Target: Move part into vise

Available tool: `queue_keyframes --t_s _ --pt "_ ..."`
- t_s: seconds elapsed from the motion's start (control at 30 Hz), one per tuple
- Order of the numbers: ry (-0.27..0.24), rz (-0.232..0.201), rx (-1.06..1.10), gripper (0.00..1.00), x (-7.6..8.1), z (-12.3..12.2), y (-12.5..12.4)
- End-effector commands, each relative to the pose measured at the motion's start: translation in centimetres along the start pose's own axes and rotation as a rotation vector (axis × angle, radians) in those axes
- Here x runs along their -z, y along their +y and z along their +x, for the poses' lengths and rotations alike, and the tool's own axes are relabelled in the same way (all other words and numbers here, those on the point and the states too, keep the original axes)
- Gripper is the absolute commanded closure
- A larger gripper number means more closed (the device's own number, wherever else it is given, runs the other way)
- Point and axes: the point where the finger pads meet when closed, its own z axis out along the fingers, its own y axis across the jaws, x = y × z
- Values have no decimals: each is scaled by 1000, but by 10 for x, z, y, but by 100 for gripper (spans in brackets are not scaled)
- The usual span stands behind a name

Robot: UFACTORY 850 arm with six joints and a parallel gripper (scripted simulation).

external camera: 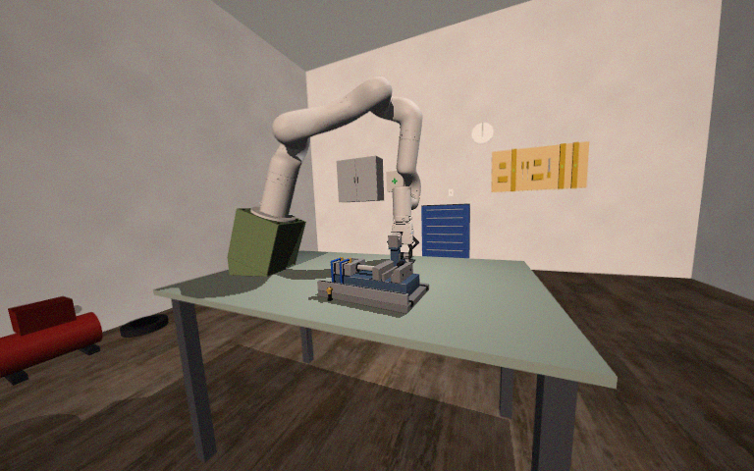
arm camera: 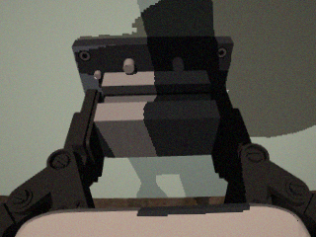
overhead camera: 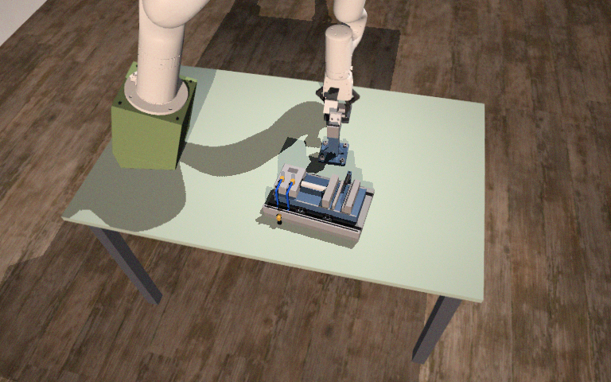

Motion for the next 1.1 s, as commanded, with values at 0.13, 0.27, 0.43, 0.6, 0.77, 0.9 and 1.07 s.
queue_keyframes --t_s 0.13,0.27,0.43,0.6,0.77,0.9,1.07 --pt "-1 2 0 100 17 0 -1" --pt "-1 2 0 100 23 0 -1" --pt "-1 2 0 100 41 0 -1" --pt "-1 2 0 100 59 0 -1" --pt "-1 2 0 100 77 0 -1" --pt "-1 2 0 100 84 0 -1" --pt "-1 2 0 100 101 0 -1"
